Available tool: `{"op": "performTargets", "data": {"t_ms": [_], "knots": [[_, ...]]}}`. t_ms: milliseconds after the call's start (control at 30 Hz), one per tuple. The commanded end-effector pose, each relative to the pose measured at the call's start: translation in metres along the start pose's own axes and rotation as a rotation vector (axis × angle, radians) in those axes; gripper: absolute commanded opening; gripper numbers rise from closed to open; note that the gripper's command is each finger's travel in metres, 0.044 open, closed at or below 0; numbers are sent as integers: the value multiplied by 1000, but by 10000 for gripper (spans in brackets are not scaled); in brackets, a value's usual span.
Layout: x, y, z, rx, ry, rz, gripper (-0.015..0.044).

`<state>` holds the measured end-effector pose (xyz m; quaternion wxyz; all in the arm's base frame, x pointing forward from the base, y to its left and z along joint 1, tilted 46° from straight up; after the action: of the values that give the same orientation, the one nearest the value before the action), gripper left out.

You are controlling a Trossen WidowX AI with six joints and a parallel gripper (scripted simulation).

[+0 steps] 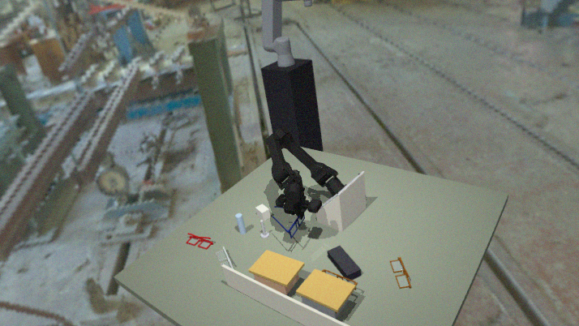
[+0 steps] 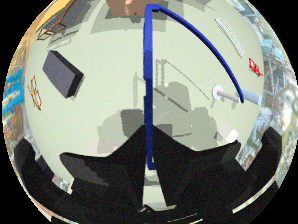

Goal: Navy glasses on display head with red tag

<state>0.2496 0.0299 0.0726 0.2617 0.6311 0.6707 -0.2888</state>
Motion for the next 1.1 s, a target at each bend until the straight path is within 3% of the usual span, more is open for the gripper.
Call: {"op": "performTargets", "data": {"t_ms": [0, 600, 867, 1067], "knots": [[-17, 3, -2, -3, 10, 7, 0], [-137, -14, -2, -2, -2, 8, 0], [-141, -16, -1, -1, -4, 8, 0], [-141, -14, 18, -2, -1, 9, 0]]}}
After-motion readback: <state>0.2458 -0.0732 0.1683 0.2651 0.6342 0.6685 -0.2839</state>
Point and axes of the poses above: the point midway between the two fingers, 35 mm back from their tips, its own z axis out along the fingers, its own x axis across the jaws, y = z × x, the point moved 4 cm from there along -z, back along the fingers, and after that the axes turned 9 degrees about z, right-handed, at the moved point
